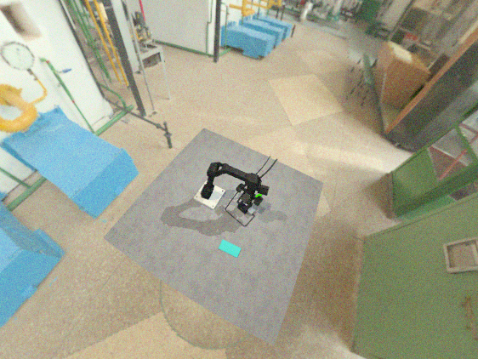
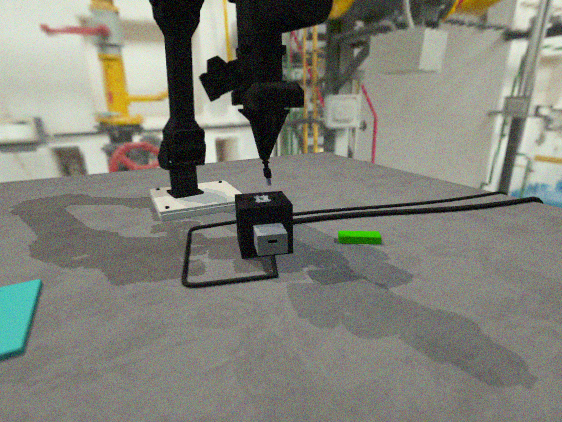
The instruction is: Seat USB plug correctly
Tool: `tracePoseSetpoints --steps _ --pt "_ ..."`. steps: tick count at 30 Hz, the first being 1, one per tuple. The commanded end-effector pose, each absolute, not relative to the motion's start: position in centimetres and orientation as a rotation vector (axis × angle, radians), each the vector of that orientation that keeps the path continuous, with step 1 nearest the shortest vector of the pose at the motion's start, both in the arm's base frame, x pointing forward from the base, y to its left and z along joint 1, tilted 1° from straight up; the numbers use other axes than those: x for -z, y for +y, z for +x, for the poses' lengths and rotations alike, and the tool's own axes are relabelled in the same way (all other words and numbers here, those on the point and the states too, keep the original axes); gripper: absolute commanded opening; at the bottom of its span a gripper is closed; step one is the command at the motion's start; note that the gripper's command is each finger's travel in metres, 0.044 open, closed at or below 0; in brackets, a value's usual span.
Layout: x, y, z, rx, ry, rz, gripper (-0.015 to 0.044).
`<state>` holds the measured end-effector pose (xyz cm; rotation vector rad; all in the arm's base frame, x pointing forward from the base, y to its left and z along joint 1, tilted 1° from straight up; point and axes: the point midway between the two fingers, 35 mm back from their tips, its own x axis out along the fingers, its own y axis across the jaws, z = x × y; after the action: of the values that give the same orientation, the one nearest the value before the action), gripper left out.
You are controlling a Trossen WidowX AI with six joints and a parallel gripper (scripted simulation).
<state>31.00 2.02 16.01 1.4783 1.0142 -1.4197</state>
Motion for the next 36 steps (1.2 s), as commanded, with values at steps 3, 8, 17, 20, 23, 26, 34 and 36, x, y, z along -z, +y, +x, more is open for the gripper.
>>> tracePoseSetpoints --steps 3,8,17,20,23,26,34,36 --pt "-15.94 1.98 30.99 1.423 1.011 1.478 0.0000" --pt "-15.88 1.95 30.98 1.426 1.008 1.478 0.0000" --pt "-15.77 1.89 30.96 1.431 1.003 1.478 0.0000" --pt "-15.74 1.87 30.95 1.433 1.002 1.478 0.0000" --pt "-15.70 1.85 30.95 1.435 1.000 1.478 0.0000" --pt "-15.66 1.83 30.94 1.437 0.998 1.478 0.0000" --pt "-15.57 1.78 30.92 1.441 0.994 1.478 0.0000" --pt "-15.55 1.77 30.92 1.443 0.993 1.478 0.0000"
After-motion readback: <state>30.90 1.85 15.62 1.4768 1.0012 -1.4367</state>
